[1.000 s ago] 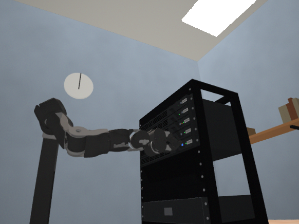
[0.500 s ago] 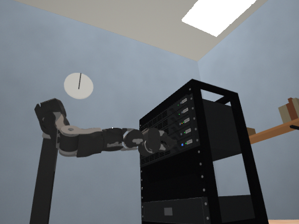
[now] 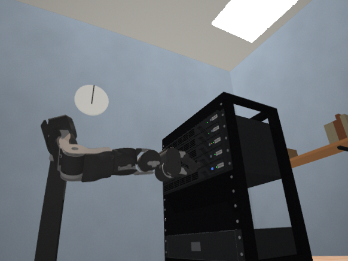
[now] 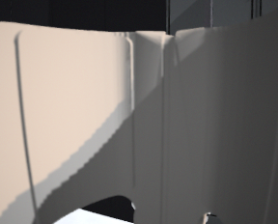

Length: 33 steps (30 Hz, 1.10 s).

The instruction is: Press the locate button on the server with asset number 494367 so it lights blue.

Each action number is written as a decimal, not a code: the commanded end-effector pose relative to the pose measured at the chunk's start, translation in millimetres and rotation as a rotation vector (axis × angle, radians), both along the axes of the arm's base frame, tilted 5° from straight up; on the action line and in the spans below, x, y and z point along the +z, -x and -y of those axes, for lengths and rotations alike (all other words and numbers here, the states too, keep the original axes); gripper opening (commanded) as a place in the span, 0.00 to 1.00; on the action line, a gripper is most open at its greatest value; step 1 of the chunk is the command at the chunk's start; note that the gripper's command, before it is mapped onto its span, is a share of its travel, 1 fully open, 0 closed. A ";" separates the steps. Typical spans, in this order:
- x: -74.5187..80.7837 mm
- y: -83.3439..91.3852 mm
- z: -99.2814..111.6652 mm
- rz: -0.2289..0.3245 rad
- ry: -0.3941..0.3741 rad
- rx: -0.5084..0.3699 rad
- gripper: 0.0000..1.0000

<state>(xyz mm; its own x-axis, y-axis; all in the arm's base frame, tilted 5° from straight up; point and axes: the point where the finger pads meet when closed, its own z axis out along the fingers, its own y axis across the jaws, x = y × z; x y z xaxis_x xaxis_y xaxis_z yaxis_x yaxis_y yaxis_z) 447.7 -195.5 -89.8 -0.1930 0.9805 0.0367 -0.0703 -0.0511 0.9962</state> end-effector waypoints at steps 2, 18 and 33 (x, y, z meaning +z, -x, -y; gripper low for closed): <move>0.4 2.6 2.4 -0.001 -0.004 -0.007 0.00; -0.1 8.6 3.6 -0.001 -0.004 -0.007 0.00; -1.5 25.9 6.8 -0.001 -0.004 -0.007 0.00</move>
<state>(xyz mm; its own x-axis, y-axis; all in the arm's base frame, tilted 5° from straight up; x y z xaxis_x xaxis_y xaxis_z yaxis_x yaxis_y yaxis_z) 422.6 -200.4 -93.5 -0.1916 0.9807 0.0392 -0.0612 -0.0518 0.9968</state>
